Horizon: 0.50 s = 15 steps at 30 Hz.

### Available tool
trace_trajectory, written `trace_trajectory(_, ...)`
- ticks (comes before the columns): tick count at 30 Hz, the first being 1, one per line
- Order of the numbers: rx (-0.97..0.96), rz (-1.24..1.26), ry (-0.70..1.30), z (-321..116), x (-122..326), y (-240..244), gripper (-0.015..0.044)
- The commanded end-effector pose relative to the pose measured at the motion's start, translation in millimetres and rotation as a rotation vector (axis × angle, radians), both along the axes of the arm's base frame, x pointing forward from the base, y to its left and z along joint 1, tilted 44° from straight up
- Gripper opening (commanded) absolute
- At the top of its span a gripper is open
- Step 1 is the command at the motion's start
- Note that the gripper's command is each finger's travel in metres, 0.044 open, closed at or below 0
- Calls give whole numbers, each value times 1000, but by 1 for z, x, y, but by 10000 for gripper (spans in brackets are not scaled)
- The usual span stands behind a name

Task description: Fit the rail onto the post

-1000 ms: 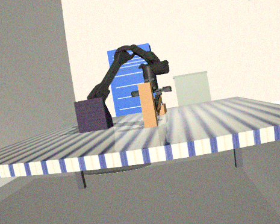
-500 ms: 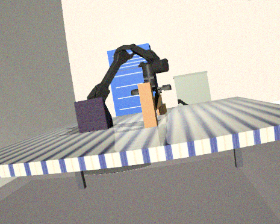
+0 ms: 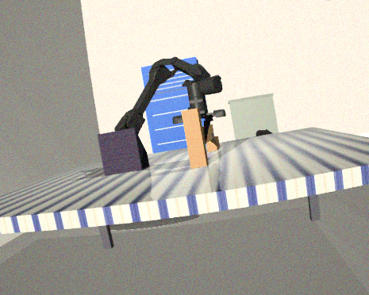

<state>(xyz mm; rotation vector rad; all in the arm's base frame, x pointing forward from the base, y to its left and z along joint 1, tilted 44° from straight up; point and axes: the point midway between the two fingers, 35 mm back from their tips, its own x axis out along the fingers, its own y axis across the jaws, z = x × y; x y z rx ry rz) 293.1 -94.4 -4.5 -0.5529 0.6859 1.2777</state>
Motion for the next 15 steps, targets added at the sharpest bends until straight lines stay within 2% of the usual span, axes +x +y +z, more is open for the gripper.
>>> trace_trajectory(1,-5,-11,-16,4,3,-3,0)
trace_trajectory(15,-5,-11,-16,1,1,0,0)
